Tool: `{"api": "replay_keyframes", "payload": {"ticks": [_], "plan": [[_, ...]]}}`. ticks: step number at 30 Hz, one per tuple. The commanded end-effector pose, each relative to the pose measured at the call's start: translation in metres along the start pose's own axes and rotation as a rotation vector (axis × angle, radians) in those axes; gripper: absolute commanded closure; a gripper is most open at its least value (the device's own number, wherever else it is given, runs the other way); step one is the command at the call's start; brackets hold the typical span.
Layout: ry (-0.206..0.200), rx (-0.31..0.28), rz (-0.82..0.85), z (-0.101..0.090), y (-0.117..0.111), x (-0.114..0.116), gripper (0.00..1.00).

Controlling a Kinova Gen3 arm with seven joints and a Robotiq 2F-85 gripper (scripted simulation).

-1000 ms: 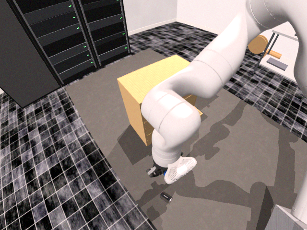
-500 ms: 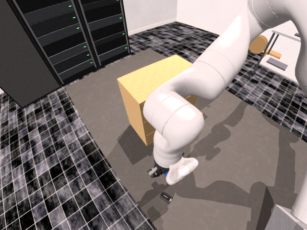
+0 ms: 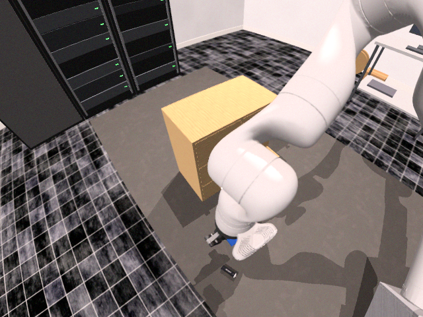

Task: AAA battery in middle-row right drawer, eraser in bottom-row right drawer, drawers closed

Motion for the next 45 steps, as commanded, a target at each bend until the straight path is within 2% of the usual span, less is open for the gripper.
{"api": "replay_keyframes", "payload": {"ticks": [1,13,15,30,32,45], "plan": [[0.000,-0.031,0.004,-0.002,-0.002,0.003,0.81],[-0.017,-0.156,0.004,-0.001,-0.006,0.003,0.81],[-0.017,-0.156,0.004,-0.001,-0.006,0.003,0.81],[-0.044,-0.346,0.005,0.001,-0.012,0.003,0.81],[-0.044,-0.346,0.005,0.001,-0.012,0.003,0.81],[-0.070,-0.524,0.006,0.003,-0.017,0.003,0.81]]}}
Point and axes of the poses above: the point where the finger pads meet when closed, its own z axis out along the fingers, its own x axis across the jaws, y = z × x, the point moved 2 cm from there along -z, back along the fingers, and after that the axes turned 8 degrees about -z, right-handed, at the moved point
